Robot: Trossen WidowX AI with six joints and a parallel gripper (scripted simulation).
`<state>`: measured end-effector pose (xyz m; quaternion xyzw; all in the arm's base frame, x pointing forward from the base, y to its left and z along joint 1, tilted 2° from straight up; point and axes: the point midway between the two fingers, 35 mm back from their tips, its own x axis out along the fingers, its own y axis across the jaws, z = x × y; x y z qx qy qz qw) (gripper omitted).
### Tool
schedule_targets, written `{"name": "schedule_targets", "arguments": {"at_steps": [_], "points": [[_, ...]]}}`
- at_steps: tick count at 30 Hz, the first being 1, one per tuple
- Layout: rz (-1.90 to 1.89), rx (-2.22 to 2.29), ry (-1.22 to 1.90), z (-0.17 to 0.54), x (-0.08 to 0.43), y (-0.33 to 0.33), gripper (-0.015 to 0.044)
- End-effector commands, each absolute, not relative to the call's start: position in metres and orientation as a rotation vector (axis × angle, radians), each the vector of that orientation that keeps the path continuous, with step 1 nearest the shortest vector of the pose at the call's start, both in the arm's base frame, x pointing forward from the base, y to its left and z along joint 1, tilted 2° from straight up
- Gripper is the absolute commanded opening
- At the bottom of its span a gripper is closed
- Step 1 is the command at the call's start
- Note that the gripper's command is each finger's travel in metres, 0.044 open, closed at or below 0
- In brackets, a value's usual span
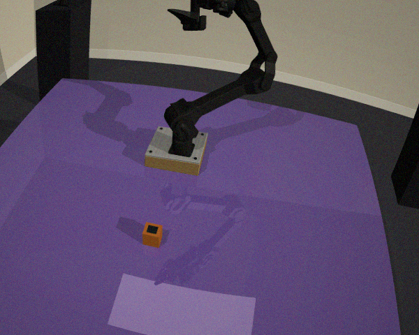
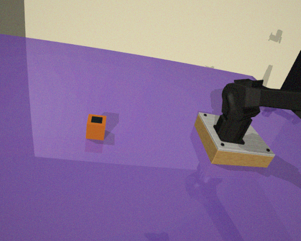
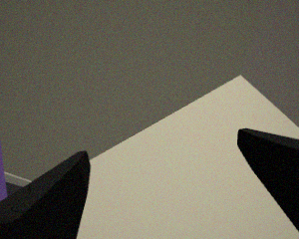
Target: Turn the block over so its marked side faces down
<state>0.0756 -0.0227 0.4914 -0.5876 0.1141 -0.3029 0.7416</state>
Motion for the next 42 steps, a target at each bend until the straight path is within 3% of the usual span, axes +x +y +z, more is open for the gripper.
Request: {"name": "schedule_targets", "arguments": {"at_steps": [1,12,21,34,42], "points": [[-0.656,-1.277,0.252,0.491,0.077,-0.025,0.0426],[-0.227,-0.623,0.493,0.401,0.205,-0.108,0.044],[0.004,-0.217,0.901,0.274,0.304,-0.087,0.044],[0.021,-0.047,1.534,0.103,0.325,-0.003,0.044],[0.011,-0.05,1.574,0.069,0.324,0.003,0.044]]}}
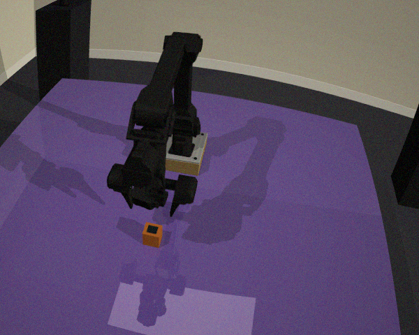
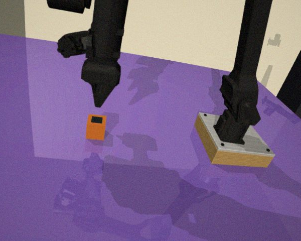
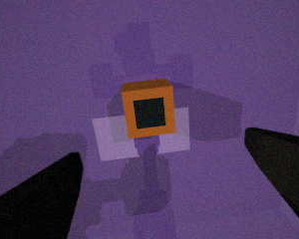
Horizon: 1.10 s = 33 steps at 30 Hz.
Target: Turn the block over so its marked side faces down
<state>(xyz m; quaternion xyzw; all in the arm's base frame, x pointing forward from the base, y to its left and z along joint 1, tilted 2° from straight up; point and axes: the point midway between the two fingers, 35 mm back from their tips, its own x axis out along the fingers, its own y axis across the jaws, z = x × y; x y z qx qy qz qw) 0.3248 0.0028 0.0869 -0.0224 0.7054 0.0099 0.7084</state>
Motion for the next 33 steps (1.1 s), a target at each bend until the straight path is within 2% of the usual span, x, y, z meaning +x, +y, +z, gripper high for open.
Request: {"name": "schedule_targets", "arguments": {"at_steps": [1,33], "points": [[0.011,-0.05,1.574,0.061,0.324,0.003,0.044],[0.011,-0.05,1.574,0.011,0.324,0.003,0.044]]}}
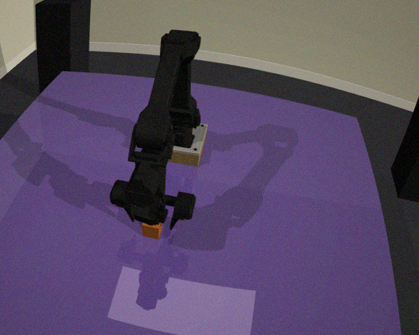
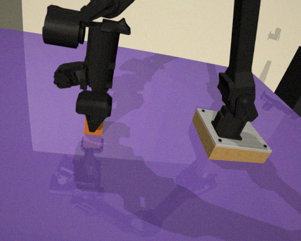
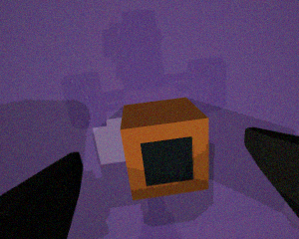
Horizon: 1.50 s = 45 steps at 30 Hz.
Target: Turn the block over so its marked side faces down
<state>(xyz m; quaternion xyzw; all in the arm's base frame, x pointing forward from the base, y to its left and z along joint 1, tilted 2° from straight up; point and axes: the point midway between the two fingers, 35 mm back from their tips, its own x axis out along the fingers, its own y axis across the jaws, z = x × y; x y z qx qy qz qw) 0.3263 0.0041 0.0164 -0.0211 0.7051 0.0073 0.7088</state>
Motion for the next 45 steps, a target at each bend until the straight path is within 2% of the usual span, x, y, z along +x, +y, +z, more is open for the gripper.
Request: {"name": "schedule_targets", "arguments": {"at_steps": [1,11,28,31,35,45], "points": [[0.011,-0.05,1.574,0.01,0.324,0.003,0.044],[0.011,-0.05,1.574,0.01,0.324,0.003,0.0177],[0.011,-0.05,1.574,0.01,0.324,0.003,0.0064],[0.011,-0.05,1.574,0.021,0.325,0.003,0.0],[0.011,-0.05,1.574,0.04,0.324,0.004,0.0],[0.014,-0.047,1.469,0.036,0.325,0.004,0.0]]}}
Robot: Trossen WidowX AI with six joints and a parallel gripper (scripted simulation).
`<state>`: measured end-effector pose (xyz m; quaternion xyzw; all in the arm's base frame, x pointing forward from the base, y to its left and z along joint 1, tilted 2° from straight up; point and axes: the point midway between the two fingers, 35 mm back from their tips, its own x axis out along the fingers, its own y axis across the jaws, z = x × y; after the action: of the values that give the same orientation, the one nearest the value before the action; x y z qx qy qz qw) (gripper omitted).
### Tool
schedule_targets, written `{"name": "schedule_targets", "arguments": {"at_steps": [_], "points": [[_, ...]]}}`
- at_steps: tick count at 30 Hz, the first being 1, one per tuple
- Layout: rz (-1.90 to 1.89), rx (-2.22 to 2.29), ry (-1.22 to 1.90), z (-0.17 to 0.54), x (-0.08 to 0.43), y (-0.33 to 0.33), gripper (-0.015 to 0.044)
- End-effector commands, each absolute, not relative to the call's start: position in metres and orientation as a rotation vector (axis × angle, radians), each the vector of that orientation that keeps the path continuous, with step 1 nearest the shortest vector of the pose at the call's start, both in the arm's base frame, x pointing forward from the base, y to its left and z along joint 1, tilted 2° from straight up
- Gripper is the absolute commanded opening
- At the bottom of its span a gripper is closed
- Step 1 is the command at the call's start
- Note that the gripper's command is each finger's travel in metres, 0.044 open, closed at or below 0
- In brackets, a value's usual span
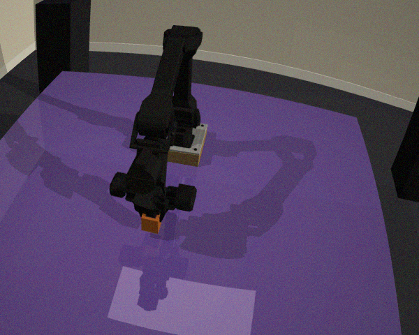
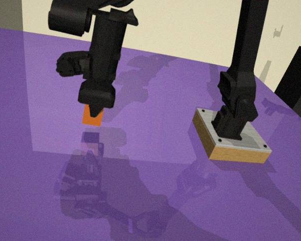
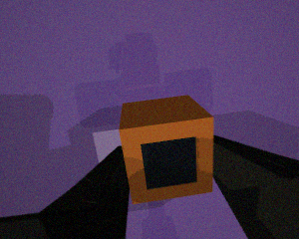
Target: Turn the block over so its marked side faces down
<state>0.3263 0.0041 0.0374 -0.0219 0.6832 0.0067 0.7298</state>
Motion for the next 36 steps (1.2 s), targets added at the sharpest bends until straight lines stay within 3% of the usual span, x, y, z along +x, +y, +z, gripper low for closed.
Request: {"name": "schedule_targets", "arguments": {"at_steps": [1,36], "points": [[0.015,-0.047,1.453,0.036,0.326,0.004,0.0],[0.022,-0.037,0.965,0.017,0.328,0.003,0.0]]}}
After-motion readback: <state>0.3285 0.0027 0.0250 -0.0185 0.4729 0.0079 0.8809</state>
